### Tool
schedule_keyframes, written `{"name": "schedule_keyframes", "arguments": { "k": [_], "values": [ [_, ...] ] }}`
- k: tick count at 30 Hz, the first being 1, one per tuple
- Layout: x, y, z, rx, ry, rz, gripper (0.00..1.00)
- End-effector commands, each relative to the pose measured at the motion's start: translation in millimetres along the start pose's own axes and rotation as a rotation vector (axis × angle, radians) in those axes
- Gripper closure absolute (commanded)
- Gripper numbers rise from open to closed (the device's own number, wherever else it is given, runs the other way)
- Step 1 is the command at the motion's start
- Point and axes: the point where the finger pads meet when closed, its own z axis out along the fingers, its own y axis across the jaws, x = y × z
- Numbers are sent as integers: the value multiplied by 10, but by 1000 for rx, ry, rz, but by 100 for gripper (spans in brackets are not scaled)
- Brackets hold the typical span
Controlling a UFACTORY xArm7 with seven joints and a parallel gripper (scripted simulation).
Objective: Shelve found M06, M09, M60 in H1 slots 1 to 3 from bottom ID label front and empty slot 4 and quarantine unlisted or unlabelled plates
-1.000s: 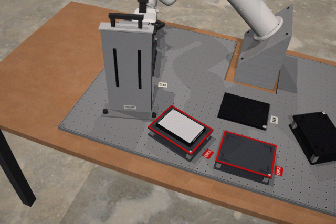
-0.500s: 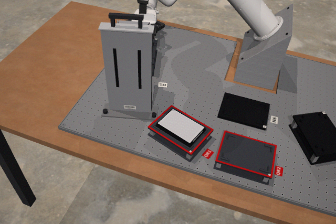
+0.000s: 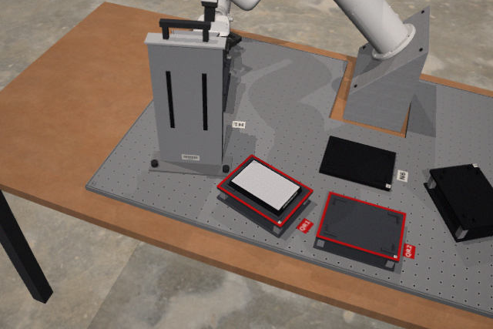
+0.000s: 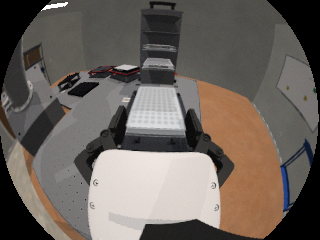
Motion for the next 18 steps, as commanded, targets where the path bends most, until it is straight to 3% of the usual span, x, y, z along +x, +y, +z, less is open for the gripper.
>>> {"name": "schedule_keyframes", "arguments": {
  "k": [1, 18],
  "values": [
    [-4, 4, 0, 1, 0, -2, 100],
    [-54, 4, 0, 1, 0, -2, 100]
  ]
}}
